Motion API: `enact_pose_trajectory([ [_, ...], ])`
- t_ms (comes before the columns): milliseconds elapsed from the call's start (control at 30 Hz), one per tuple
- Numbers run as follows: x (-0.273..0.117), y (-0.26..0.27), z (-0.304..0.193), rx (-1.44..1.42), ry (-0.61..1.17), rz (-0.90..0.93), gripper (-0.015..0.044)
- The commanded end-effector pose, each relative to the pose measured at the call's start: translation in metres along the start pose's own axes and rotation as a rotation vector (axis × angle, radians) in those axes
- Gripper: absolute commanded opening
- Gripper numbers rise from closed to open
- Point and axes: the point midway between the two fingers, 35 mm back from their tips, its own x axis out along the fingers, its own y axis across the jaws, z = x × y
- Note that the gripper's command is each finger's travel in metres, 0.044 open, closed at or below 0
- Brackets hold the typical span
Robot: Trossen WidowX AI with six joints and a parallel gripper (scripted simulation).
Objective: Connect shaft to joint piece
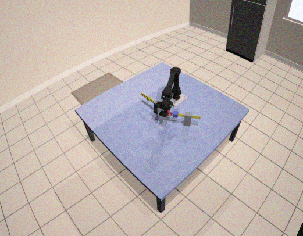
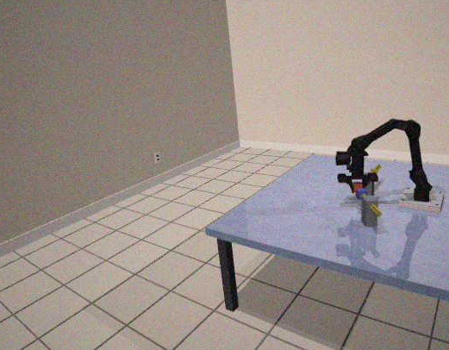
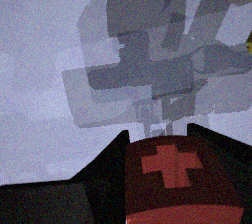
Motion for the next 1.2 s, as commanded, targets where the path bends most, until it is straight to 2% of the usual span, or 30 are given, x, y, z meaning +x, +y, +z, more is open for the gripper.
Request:
enact_pose_trajectory([
  [0, 0.001, -0.003, 0.0, 0.072, 0.02, -0.002, 0.0],
  [800, 0.006, -0.019, -0.005, 0.417, 0.11, 0.0, 0.0],
  [1167, 0.006, -0.02, -0.005, 0.428, 0.112, 0.001, 0.0],
])
